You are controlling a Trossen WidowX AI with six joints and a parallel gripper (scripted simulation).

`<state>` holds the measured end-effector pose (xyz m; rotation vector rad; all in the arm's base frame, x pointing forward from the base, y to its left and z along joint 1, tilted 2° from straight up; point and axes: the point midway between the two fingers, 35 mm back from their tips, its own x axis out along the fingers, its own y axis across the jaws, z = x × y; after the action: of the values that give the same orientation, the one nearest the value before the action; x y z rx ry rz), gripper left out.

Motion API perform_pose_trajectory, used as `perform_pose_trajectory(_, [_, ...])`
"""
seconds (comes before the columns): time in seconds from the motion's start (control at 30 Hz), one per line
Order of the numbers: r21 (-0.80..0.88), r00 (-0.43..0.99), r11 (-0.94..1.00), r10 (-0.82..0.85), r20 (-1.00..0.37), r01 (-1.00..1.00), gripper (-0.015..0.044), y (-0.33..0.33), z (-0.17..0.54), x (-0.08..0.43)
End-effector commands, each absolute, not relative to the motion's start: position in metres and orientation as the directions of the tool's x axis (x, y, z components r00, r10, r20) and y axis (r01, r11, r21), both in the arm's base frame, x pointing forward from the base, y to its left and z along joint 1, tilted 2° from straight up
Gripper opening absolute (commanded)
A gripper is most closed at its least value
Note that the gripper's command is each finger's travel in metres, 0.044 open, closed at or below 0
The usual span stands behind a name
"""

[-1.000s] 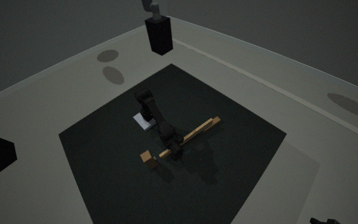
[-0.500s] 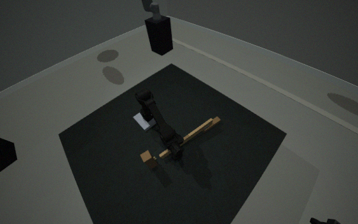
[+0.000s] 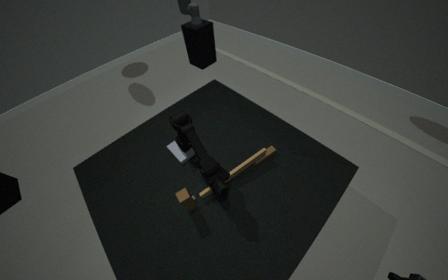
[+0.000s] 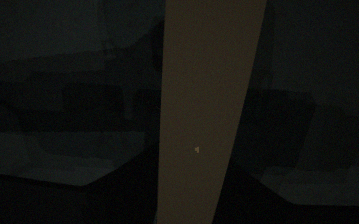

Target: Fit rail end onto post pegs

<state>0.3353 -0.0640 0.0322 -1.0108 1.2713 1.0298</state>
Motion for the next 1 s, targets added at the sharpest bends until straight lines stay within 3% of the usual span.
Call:
perform_pose_trajectory(0.0, [-0.017,0.025,0.244,0.031,-0.999,-0.97,0.0,-0.065,0.031,0.335])
perform_pose_trajectory(0.97, [-0.017,0.026,0.244,0.031,-0.999,-0.97,0.0,-0.064,0.042,0.336])
